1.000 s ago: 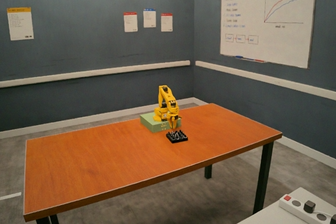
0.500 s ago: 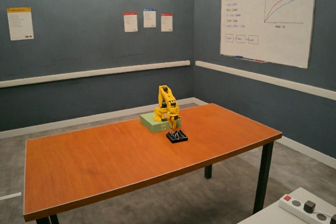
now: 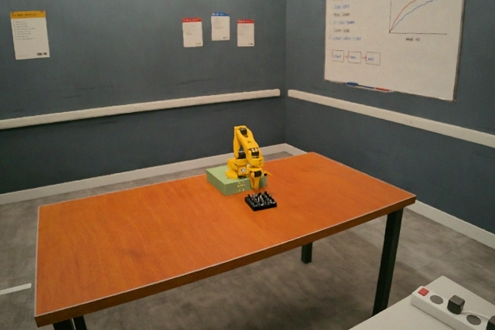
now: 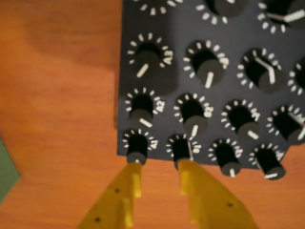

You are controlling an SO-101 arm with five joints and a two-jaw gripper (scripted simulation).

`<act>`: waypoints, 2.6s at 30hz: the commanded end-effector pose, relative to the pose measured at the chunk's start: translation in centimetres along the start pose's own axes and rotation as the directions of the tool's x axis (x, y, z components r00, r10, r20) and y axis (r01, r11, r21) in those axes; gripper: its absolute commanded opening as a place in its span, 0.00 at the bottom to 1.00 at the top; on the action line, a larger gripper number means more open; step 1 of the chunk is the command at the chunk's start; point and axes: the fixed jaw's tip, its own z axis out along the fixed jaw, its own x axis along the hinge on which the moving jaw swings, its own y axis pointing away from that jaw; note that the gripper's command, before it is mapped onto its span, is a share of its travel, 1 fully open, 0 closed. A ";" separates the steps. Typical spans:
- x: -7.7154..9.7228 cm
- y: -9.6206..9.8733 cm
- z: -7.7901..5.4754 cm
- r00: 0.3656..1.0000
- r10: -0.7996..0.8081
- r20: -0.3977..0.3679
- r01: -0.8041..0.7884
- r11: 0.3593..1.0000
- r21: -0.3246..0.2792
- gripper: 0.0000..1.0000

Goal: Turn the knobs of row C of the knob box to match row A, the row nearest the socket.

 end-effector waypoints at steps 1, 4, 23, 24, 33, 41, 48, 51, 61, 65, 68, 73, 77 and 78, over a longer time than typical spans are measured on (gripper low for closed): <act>-0.3 0.1 0.0 0.995 0.101 0.001 -0.101 0.995 0.006 0.08; -0.5 0.1 0.0 0.982 0.190 0.002 -0.191 0.982 0.006 0.08; -1.3 -0.2 0.0 0.685 0.729 0.005 -0.729 0.685 0.004 0.09; -1.3 -0.2 0.0 0.685 0.729 0.005 -0.729 0.685 0.004 0.09; -1.7 -0.4 0.0 0.410 0.912 0.006 -0.912 0.410 0.002 0.09; -2.0 -0.6 0.0 0.133 0.991 0.006 -0.991 0.133 0.000 0.09; -2.2 -0.8 0.0 -0.104 0.995 0.006 -0.995 -0.104 -0.002 0.09; -2.3 -0.9 0.0 -0.216 0.976 0.006 -0.976 -0.216 -0.002 0.09; -2.4 -1.1 0.0 -0.472 0.882 0.005 -0.882 -0.472 -0.004 0.09; -2.5 -1.2 0.0 -0.574 0.819 0.005 -0.819 -0.574 -0.004 0.09; -2.5 -1.2 0.0 -0.638 0.770 0.004 -0.770 -0.638 -0.005 0.09; -2.5 -1.3 0.0 -0.722 0.691 0.004 -0.691 -0.722 -0.005 0.09; -2.5 -1.3 0.0 -0.749 0.662 0.003 -0.662 -0.749 -0.005 0.09; -2.5 -1.3 0.0 -0.762 0.648 0.003 -0.648 -0.762 -0.005 0.09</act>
